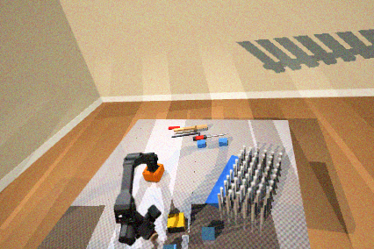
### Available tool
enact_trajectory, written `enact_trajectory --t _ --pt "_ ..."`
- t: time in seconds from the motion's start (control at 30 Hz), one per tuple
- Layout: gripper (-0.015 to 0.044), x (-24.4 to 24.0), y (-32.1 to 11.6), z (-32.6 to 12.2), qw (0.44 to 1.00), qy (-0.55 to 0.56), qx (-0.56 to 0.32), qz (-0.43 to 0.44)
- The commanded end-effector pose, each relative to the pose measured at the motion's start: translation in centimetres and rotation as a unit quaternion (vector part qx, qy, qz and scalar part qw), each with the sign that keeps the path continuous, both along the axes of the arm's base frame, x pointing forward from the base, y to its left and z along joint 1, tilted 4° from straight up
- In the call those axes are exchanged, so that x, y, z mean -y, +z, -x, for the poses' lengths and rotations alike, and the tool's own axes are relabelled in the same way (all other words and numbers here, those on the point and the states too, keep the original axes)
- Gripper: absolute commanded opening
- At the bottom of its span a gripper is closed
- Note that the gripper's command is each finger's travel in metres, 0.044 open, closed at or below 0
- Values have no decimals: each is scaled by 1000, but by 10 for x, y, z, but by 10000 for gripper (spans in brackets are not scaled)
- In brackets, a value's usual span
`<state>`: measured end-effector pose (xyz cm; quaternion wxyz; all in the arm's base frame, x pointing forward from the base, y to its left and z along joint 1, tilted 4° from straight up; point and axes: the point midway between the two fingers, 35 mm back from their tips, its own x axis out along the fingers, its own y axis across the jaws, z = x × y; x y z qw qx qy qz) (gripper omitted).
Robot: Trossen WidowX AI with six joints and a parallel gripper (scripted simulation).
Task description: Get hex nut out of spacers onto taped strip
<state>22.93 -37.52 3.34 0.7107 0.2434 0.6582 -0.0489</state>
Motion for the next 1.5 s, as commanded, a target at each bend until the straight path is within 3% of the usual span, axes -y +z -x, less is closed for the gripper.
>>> enact_trajectory --t 0.0,0.5,1.47 --pt "0 -2 2 15 999 40 -3 5" --pt "0 -16 -6 72 972 236 3 3" --pt "0 -16 -39 69 972 236 4 4"
